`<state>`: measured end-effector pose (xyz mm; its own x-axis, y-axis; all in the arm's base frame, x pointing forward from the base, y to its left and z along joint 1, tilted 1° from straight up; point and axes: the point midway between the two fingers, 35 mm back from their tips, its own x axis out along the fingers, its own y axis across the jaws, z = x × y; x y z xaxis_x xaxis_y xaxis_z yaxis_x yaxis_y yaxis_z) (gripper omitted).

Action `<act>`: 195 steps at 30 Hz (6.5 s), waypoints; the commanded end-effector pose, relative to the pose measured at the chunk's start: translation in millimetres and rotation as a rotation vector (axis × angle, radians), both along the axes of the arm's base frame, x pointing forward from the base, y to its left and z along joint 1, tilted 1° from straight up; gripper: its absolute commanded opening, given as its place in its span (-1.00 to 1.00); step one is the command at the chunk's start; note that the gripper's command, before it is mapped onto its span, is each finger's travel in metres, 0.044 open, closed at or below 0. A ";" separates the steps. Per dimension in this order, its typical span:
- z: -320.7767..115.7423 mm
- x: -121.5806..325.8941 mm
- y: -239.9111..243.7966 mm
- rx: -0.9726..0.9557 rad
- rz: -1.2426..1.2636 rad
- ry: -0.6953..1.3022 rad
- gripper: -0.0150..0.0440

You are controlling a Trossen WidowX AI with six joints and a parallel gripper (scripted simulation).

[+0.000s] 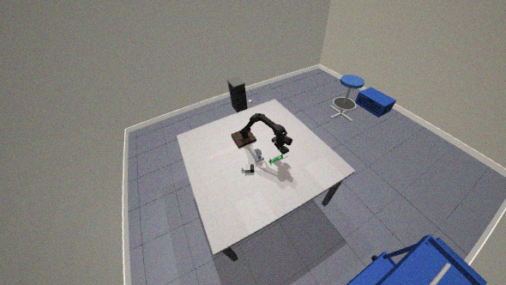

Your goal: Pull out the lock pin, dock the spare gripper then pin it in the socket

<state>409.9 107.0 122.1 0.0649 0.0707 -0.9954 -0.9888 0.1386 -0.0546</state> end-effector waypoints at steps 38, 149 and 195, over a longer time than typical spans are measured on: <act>-78.3 1.9 -2.5 -0.006 0.004 0.001 0.12; -84.9 -5.6 -61.7 -0.017 0.008 0.055 -0.49; -45.5 -13.4 -61.9 -0.019 0.003 0.084 1.00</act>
